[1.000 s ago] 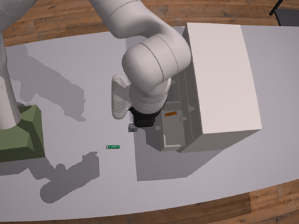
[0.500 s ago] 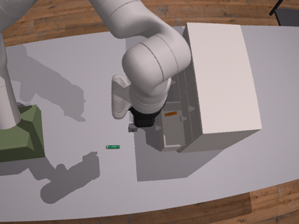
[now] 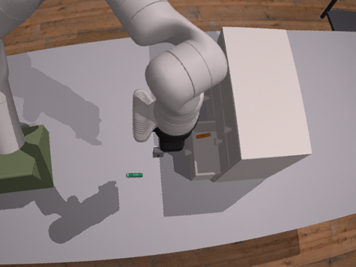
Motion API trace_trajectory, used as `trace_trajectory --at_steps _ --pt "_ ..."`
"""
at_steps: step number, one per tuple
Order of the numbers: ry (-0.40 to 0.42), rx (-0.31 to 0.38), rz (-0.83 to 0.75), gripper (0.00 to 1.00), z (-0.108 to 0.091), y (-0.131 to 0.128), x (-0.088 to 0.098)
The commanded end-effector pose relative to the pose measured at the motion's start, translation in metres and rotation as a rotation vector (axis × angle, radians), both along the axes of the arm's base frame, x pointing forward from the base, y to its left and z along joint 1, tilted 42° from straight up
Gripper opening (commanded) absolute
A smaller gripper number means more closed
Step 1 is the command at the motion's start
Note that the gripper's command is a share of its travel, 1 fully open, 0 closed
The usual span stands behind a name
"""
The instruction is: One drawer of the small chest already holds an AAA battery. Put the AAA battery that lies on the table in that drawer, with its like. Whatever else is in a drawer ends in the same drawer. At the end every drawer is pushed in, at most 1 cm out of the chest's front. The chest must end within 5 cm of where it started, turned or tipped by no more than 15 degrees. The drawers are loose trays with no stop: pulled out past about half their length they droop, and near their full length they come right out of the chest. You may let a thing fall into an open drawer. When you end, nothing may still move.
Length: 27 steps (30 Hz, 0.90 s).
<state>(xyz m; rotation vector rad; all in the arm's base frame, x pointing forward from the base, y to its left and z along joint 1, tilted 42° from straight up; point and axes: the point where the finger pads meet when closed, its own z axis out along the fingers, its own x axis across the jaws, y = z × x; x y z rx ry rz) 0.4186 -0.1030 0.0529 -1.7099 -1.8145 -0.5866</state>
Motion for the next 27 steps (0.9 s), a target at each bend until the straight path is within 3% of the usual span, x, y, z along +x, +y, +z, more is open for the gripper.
trace_trajectory --at_steps 1,27 --pt "-0.002 -0.001 -0.001 1.0 0.0006 -0.0008 0.0003" --pt "-0.037 0.005 0.038 1.0 -0.002 0.0008 -0.001"
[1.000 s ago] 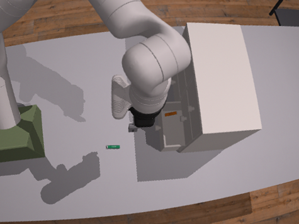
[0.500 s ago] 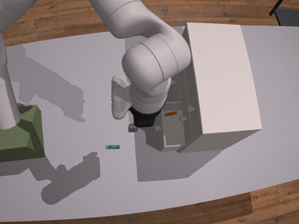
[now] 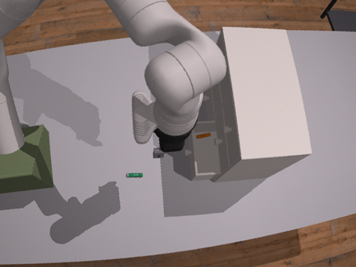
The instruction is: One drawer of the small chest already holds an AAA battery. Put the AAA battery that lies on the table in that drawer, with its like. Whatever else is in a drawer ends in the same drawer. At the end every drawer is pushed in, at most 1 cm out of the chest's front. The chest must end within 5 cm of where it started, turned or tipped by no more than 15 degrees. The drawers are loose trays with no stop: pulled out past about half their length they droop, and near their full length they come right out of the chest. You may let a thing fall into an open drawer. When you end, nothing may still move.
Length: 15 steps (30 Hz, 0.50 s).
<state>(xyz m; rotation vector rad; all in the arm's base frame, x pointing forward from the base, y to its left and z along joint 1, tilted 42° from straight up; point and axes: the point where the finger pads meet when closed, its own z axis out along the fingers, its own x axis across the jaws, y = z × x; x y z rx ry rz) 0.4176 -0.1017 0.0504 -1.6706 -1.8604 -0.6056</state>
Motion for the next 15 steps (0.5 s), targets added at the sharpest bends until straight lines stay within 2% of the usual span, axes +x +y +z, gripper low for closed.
trace_trajectory --at_steps 1,15 --pt "-0.009 0.001 0.007 1.0 0.0002 -0.0003 -0.0002" --pt "-0.08 0.012 0.086 1.0 -0.0049 0.003 -0.0028"
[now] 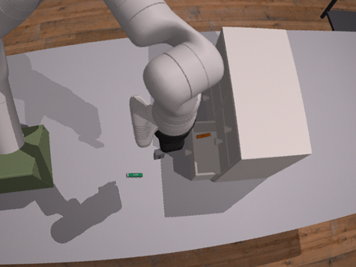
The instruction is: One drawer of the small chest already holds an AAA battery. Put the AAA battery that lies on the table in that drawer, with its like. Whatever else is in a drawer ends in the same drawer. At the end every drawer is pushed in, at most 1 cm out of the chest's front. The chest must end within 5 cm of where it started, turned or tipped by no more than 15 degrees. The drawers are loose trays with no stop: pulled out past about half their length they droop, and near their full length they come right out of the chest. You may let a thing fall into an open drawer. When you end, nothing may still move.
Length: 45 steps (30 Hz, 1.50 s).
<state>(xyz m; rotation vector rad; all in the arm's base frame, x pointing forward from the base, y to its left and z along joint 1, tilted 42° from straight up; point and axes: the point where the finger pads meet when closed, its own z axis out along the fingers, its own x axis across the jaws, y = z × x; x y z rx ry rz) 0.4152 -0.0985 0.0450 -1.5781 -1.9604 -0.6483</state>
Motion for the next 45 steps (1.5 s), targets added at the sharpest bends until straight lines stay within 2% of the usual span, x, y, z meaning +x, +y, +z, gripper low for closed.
trace_trajectory --at_steps 1,8,23,25,40,42,45 --pt "-0.017 0.002 0.014 1.0 0.0 0.0 -0.001" --pt "-0.06 0.009 0.063 1.0 -0.003 0.002 -0.002" --pt "-0.235 0.038 0.259 1.0 -0.016 0.011 -0.009" --pt "-0.235 0.038 0.259 1.0 -0.016 0.011 -0.009" --pt "-0.469 0.076 0.52 1.0 -0.033 0.022 -0.017" --pt "-0.469 0.076 0.52 1.0 -0.033 0.022 -0.017" --pt "-0.521 0.084 0.579 1.0 -0.037 0.024 -0.019"
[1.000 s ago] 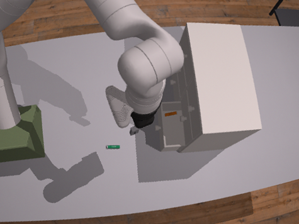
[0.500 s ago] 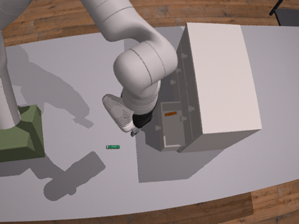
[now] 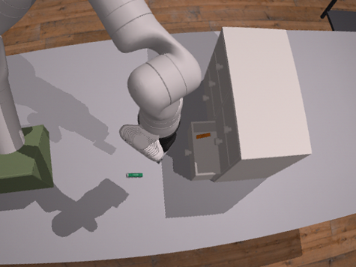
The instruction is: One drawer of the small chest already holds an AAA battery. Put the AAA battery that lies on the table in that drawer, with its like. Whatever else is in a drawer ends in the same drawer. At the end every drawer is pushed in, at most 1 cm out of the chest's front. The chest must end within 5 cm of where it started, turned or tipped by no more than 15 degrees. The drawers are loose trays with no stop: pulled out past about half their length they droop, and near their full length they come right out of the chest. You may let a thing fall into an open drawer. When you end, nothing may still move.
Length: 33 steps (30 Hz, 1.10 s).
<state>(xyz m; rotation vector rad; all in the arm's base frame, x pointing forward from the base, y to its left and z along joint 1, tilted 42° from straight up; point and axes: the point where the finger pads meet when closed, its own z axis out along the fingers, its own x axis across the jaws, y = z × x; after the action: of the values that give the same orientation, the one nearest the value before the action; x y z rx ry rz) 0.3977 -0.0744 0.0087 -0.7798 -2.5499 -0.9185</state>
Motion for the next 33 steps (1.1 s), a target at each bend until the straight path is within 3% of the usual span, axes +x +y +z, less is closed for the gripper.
trace_trajectory --at_steps 1,12,14,29,33 --pt "-0.036 0.008 0.033 1.0 -0.002 0.001 -0.002" --pt "-0.242 0.041 0.264 1.0 -0.017 0.011 -0.01" --pt "-0.242 0.041 0.264 1.0 -0.017 0.011 -0.01" --pt "-0.541 0.09 0.6 1.0 -0.038 0.025 -0.021" --pt "-0.582 0.097 0.645 1.0 -0.041 0.027 -0.023"
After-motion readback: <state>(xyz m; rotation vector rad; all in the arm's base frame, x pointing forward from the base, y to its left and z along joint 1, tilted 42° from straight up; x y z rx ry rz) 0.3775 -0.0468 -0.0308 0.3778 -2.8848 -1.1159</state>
